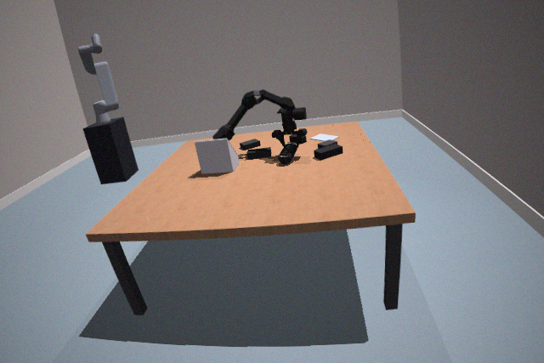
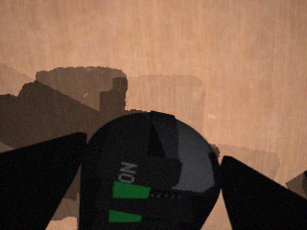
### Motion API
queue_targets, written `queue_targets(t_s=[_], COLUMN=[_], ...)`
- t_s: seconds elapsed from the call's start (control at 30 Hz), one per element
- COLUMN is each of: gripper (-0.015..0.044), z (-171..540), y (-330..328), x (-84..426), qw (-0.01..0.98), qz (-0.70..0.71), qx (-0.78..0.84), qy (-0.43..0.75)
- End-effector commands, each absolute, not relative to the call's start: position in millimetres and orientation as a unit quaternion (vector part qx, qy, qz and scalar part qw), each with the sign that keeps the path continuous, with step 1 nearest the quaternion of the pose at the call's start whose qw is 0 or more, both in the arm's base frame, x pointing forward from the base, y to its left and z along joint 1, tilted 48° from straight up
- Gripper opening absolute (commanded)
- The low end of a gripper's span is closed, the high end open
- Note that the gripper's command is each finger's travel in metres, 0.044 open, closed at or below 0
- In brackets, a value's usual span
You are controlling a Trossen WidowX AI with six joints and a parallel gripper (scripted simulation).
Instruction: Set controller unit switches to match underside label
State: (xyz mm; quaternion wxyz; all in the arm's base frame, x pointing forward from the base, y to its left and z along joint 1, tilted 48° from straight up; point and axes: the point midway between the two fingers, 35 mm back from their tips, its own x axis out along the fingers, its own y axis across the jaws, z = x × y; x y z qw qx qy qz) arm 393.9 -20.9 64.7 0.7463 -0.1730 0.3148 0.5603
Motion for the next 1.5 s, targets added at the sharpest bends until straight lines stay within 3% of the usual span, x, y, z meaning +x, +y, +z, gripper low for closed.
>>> queue_targets(t_s=[0.0, 1.03, 1.17, 1.47], gripper=[0.0338, 0.0338, 0.0440, 0.0440], z=[60.9, 56.4, 55.9, 55.0], y=[-18.9, -4.5, -4.1, -7.0], x=[392.1, 397.8, 397.6, 396.9], qw=[0.745, 0.745, 0.746, 0.746], qz=[0.560, 0.561, 0.561, 0.561], qx=[-0.169, -0.173, -0.172, -0.172], qy=[0.321, 0.316, 0.316, 0.316])
